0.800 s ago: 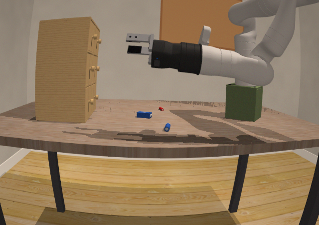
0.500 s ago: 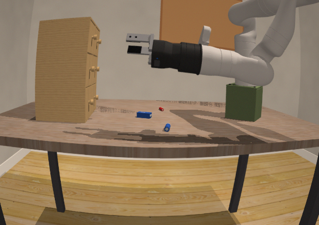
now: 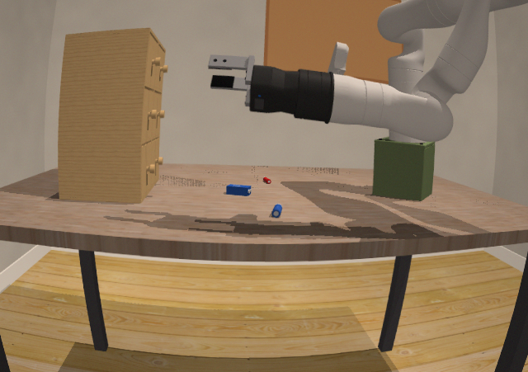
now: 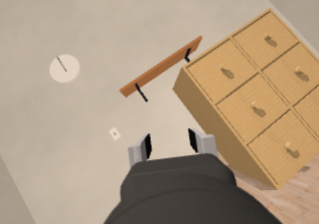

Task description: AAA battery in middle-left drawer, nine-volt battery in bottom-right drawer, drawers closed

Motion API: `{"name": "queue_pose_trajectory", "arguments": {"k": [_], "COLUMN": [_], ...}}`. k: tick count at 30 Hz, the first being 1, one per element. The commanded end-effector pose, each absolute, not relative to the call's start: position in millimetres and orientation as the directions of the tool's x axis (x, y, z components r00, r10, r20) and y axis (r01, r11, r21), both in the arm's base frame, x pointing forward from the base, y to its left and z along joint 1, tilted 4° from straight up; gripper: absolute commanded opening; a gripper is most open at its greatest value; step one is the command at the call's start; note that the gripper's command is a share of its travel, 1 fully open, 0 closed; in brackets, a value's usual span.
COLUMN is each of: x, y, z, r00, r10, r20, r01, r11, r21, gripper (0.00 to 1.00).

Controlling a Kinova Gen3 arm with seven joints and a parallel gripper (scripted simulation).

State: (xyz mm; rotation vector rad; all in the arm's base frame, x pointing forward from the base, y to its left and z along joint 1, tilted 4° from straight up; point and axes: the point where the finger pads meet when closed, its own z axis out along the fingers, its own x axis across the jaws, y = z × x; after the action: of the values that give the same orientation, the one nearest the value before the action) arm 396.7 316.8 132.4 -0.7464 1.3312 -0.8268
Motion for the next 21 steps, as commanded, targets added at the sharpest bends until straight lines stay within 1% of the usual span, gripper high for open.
{"name": "queue_pose_trajectory", "arguments": {"k": [1, 8, 10, 12, 17, 21], "x": [398.6, 408.8, 408.8, 412.7, 421.0, 422.3], "y": [313.4, 284.6, 284.6, 270.6, 224.1, 177.6], "z": [135.1, 145.1, 145.1, 149.3, 160.4, 167.7], "r00": [0.04, -0.04, -0.04, -0.075, -0.172, -0.234], "r10": [-0.846, -0.775, -0.775, -0.735, -0.577, -0.38], "r20": [-0.532, -0.63, -0.63, -0.674, -0.799, -0.895], "r01": [0.093, 0.148, 0.148, 0.178, 0.298, 0.441], "r11": [0.534, 0.619, 0.619, 0.655, 0.742, 0.779], "r21": [-0.841, -0.771, -0.771, -0.735, -0.6, -0.446], "gripper": [1.0, 1.0, 1.0, 1.0, 1.0, 1.0]}}
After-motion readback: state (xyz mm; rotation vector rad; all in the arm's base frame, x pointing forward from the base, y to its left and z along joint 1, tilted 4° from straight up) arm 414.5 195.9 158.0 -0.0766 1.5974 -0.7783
